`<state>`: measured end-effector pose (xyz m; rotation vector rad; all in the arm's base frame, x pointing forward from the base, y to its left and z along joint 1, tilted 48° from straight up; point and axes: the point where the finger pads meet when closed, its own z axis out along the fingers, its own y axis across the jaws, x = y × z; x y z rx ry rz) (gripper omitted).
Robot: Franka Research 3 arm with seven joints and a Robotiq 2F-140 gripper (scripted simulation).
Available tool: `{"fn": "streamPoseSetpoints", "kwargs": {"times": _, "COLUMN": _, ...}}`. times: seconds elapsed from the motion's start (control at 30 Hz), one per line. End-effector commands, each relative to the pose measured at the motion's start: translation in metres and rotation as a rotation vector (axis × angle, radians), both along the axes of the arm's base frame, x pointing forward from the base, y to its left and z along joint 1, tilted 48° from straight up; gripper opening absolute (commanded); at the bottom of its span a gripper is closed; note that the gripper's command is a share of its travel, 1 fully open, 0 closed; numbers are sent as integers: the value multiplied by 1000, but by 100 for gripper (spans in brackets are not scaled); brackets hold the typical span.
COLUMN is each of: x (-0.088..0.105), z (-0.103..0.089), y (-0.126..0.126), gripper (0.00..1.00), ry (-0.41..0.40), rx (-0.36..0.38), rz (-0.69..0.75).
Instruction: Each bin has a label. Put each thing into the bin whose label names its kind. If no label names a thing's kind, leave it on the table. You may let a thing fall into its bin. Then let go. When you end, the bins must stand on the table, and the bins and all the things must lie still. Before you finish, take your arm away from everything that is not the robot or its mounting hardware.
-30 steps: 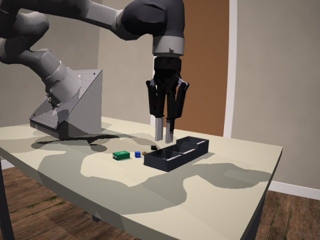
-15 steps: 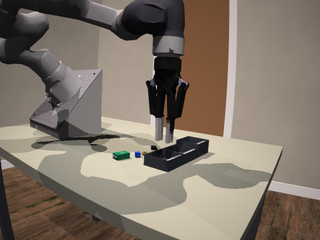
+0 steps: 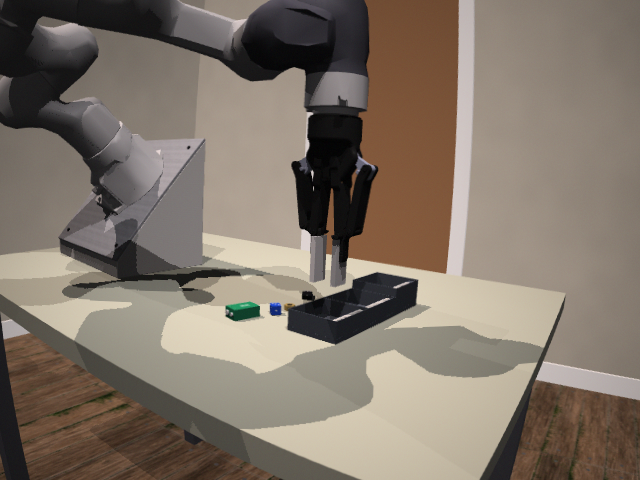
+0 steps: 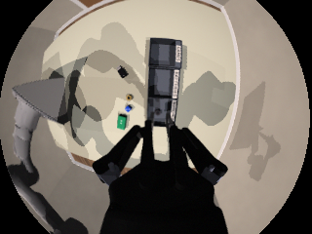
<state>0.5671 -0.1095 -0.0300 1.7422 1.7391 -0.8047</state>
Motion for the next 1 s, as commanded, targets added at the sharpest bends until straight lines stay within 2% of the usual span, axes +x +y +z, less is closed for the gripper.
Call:
{"fn": "streamPoseSetpoints", "kwargs": {"times": 0.0, "x": -2, "z": 0, "y": 0, "gripper": 19, "ry": 6, "rx": 0, "rz": 3}}
{"fn": "streamPoseSetpoints", "kwargs": {"times": 0.03, "x": -2, "z": 0, "y": 0, "gripper": 19, "ry": 6, "rx": 0, "rz": 3}}
{"fn": "streamPoseSetpoints", "kwargs": {"times": 0.1, "x": -17, "z": -3, "y": 5, "gripper": 19, "ry": 80, "rx": 3, "rz": 70}}
{"fn": "streamPoseSetpoints", "kwargs": {"times": 0.13, "x": -25, "z": -5, "y": 7, "gripper": 19, "ry": 87, "rx": 4, "rz": 76}}
{"fn": "streamPoseSetpoints", "kwargs": {"times": 0.43, "x": -95, "z": -22, "y": 27, "gripper": 19, "ry": 87, "rx": 4, "rz": 76}}
{"fn": "streamPoseSetpoints", "kwargs": {"times": 0.97, "x": -96, "z": -23, "y": 27, "gripper": 19, "ry": 87, "rx": 4, "rz": 76}}
